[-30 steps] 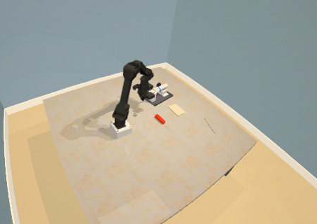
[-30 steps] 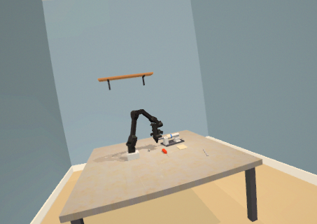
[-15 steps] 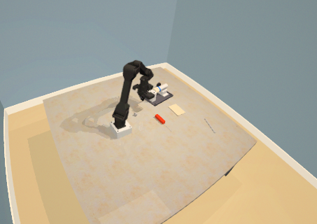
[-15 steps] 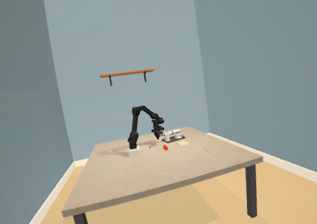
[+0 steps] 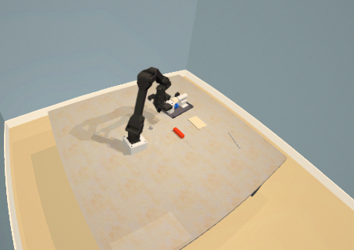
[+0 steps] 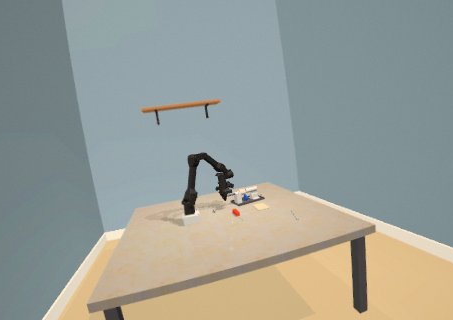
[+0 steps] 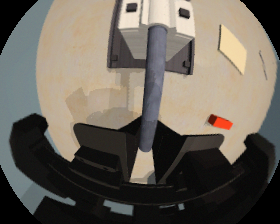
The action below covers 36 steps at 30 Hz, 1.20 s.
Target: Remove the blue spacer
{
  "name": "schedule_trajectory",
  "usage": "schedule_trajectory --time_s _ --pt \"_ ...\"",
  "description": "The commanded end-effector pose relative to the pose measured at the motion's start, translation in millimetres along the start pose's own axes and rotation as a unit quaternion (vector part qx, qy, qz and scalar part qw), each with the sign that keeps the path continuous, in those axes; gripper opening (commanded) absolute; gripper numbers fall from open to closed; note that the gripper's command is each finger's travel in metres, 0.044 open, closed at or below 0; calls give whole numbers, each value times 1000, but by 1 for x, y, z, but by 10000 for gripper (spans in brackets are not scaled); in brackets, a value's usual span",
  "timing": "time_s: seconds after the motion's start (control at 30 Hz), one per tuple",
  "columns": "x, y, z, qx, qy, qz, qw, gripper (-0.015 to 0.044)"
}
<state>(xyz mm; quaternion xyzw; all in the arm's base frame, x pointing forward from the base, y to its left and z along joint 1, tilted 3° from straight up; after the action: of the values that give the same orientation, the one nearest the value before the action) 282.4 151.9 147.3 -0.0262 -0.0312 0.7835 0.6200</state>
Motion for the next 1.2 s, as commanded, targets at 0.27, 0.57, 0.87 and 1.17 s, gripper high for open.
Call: schedule_trajectory --time_s 0.27,0.57,0.87,1.17 --pt "0 2 0 1 0 -1 1000 0" --pt "0 1 0 0 0 0 1000 0" --pt "0 1 0 1 0 0 1000 0" --pt "0 -1 0 1 0 -1 1000 0"
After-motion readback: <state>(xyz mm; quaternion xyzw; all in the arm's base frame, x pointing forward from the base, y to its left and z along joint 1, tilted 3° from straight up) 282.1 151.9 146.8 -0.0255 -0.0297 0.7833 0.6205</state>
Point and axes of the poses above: the point midway between the two fingers, 35 mm back from their tips, its own z axis back along the fingers, its own x axis across the jaws, y = z × x, the point moved 10 cm from there along z, back along the fingers, and after that the axes turned 5 degrees about z, right-handed, at the moved point
